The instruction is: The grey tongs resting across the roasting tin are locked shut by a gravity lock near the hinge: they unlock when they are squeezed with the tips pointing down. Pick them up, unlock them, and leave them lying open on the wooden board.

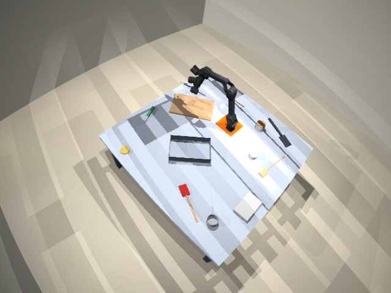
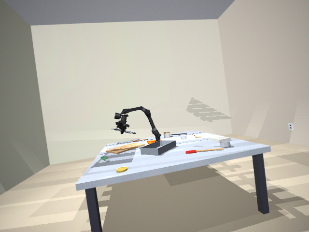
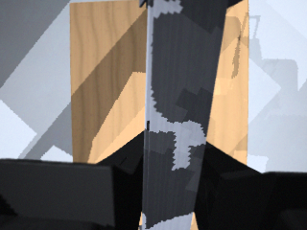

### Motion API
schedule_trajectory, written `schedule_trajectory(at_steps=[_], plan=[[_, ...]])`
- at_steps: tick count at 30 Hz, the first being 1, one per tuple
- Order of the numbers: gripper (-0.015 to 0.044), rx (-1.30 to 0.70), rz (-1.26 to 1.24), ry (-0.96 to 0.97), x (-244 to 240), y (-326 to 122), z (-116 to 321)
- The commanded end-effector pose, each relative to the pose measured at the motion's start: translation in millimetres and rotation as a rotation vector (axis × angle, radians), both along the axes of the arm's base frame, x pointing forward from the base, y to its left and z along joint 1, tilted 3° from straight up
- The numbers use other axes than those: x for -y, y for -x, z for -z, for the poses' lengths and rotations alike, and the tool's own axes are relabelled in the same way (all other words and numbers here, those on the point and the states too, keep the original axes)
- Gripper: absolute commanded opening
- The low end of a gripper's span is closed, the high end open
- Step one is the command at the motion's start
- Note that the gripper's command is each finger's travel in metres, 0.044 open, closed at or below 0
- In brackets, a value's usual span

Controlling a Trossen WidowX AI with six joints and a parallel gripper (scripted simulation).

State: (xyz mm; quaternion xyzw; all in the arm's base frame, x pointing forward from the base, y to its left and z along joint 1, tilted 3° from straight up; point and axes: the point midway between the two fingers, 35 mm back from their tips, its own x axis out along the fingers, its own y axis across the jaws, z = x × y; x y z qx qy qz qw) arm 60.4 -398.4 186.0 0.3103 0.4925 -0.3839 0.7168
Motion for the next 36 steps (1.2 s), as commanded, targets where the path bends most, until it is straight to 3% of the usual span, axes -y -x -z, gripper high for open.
schedule_trajectory(at_steps=[1, 36], plan=[[-0.015, 0.041, 0.018, 0.057, 2, 1, -6], [-0.015, 0.351, 0.037, 0.571, -14, 12, -39]])
